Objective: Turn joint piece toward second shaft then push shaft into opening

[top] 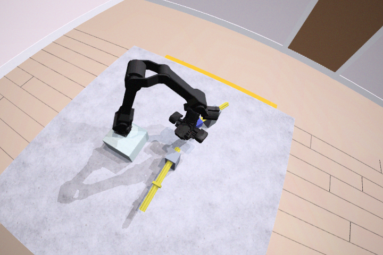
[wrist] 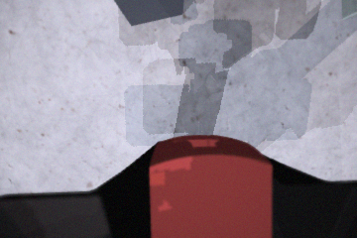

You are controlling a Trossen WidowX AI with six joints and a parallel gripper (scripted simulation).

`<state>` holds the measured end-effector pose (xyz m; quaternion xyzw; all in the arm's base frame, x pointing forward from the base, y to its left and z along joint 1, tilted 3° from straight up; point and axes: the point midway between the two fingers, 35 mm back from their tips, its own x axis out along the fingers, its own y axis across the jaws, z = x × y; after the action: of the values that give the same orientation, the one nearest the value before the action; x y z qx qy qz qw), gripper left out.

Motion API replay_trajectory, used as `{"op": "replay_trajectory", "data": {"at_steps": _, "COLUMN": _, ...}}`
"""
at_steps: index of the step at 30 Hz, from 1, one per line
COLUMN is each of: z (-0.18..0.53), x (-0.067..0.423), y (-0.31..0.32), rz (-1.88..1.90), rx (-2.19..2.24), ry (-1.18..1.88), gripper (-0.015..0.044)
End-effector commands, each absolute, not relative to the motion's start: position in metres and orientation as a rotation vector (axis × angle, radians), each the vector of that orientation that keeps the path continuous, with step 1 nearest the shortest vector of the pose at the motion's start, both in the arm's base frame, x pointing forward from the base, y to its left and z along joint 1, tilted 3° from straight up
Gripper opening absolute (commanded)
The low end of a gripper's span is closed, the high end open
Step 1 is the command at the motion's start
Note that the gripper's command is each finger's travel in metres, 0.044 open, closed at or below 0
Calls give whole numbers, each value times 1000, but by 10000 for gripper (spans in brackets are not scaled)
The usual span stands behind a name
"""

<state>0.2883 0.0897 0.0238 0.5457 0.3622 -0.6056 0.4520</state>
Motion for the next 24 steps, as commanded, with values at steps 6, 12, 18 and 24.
{"op": "replay_trajectory", "data": {"at_steps": 6, "z": 24, "x": 288, "y": 90, "rz": -1496, "rx": 1348, "ry": 895, "gripper": 0}}
{"op": "replay_trajectory", "data": {"at_steps": 12, "z": 24, "x": 288, "y": 90, "rz": -1496, "rx": 1348, "ry": 895, "gripper": 0}}
{"op": "replay_trajectory", "data": {"at_steps": 18, "z": 24, "x": 288, "y": 90, "rz": -1496, "rx": 1348, "ry": 895, "gripper": 147}}
{"op": "replay_trajectory", "data": {"at_steps": 24, "z": 24, "x": 288, "y": 90, "rz": -1496, "rx": 1348, "ry": 895, "gripper": 252}}
